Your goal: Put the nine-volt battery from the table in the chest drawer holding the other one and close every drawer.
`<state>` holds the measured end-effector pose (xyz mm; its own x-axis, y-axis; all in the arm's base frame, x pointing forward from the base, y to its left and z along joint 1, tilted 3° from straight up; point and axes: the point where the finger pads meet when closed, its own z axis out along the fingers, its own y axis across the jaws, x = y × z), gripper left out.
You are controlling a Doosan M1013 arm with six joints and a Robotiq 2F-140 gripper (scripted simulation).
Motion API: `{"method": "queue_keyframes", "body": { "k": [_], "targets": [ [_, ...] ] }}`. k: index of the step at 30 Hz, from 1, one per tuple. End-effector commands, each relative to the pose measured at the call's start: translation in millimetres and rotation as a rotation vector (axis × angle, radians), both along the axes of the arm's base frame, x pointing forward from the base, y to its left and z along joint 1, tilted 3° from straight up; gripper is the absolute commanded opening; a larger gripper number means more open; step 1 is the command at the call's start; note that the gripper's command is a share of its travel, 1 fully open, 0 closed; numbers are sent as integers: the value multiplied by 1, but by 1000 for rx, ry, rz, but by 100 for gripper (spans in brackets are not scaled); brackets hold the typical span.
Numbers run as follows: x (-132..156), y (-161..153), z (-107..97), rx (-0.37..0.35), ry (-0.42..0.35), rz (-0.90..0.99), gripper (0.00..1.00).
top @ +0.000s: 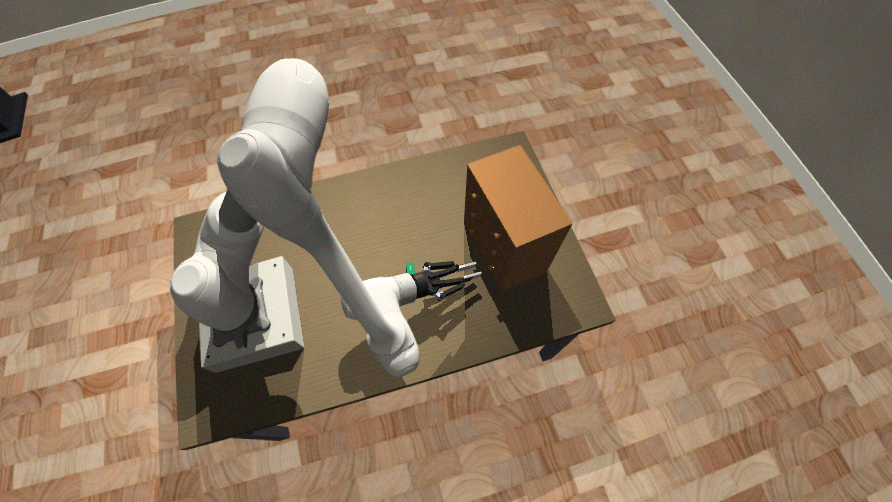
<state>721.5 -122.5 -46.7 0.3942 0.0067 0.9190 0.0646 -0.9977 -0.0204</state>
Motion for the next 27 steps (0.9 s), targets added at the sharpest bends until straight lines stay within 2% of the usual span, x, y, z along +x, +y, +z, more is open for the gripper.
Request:
{"method": "queue_keyframes", "body": {
  "k": [1, 7, 27],
  "targets": [
    [10, 1, -16, 0, -1, 0, 20],
    [17, 1, -27, 0, -1, 0, 20],
    [17, 1, -27, 0, -1, 0, 20]
  ]
}}
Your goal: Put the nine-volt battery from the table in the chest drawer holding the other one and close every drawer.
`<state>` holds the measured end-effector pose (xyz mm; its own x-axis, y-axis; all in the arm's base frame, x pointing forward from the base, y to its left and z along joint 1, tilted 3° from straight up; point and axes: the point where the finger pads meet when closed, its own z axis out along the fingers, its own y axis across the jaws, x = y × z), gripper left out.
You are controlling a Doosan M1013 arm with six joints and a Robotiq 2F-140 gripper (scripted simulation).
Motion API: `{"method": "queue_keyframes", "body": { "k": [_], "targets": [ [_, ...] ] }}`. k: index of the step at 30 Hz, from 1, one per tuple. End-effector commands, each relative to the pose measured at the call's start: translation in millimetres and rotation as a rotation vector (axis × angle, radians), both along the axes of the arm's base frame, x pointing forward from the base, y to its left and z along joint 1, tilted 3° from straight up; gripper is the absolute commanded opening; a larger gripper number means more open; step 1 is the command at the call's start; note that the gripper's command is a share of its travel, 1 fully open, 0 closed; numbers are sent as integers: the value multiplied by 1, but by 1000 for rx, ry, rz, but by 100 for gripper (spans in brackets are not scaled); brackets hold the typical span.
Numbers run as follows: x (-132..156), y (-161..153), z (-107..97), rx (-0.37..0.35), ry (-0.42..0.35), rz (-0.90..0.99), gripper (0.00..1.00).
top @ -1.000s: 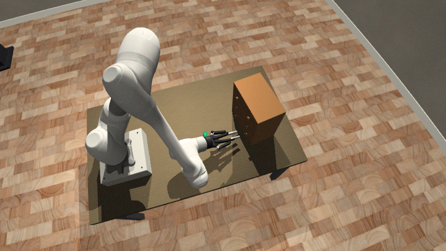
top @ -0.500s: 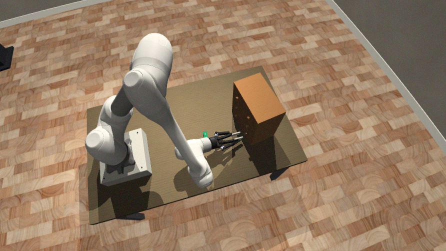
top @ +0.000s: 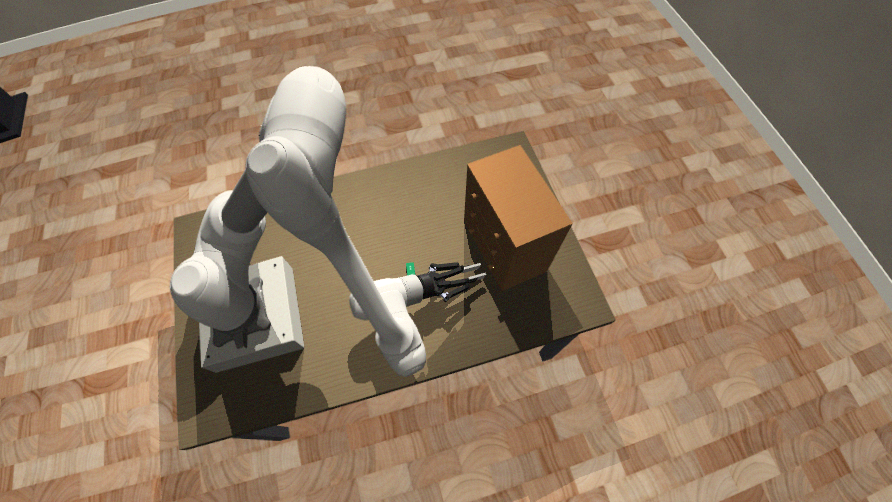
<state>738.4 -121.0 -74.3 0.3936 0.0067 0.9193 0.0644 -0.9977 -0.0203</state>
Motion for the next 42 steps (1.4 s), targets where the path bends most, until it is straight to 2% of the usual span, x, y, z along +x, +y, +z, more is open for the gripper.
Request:
{"method": "queue_keyframes", "body": {
  "k": [1, 18, 33, 42],
  "targets": [
    [0, 0, 0, 0, 0, 0, 20],
    [6, 0, 0, 0, 0, 0, 20],
    [30, 2, -1, 0, 0, 0, 20],
    [35, 2, -2, 0, 0, 0, 20]
  ]
}}
